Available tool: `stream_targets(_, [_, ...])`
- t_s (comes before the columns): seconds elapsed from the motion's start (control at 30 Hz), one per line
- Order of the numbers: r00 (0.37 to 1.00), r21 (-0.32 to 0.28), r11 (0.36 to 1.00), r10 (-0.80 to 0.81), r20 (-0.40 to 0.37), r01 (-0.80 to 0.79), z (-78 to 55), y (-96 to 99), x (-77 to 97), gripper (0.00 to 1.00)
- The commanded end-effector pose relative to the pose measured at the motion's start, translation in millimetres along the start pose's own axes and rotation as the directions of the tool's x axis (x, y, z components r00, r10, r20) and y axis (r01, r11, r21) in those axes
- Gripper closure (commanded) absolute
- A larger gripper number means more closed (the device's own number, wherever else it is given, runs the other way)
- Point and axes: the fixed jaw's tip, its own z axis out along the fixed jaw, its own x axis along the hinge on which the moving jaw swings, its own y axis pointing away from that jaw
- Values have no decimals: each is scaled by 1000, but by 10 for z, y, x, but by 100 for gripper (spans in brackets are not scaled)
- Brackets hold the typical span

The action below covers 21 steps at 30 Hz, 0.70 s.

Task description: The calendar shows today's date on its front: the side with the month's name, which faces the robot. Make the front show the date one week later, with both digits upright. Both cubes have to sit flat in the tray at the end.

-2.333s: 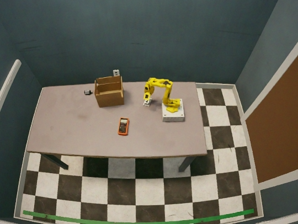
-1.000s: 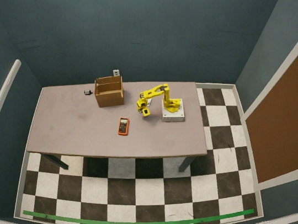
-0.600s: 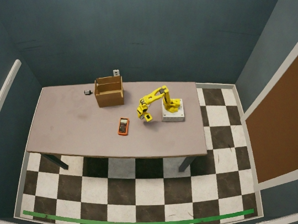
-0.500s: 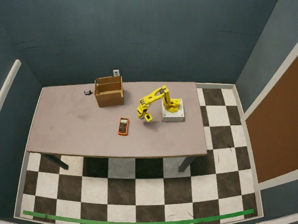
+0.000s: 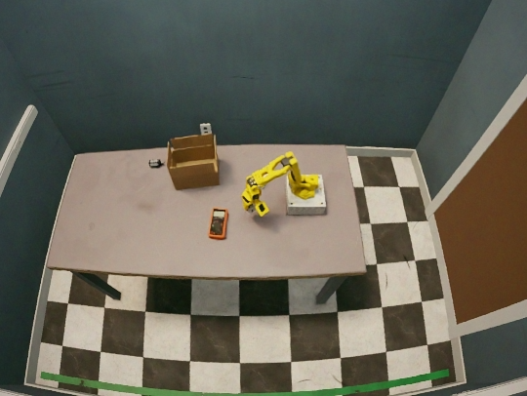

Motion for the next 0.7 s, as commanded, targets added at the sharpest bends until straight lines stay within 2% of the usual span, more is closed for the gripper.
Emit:
stream_targets(0.0, [1000, -12, 1000, 4, 5, -4, 92, 11, -23, 100])
stream_targets(0.37, [1000, -12, 1000, 4, 5, -4, 214, 16, -25, 100])
stream_targets(0.63, [1000, -12, 1000, 4, 5, -4, 230, 18, -25, 100])
stream_targets(0.67, [1000, -69, 998, 4, 19, -3, 343, 125, -55, 100])
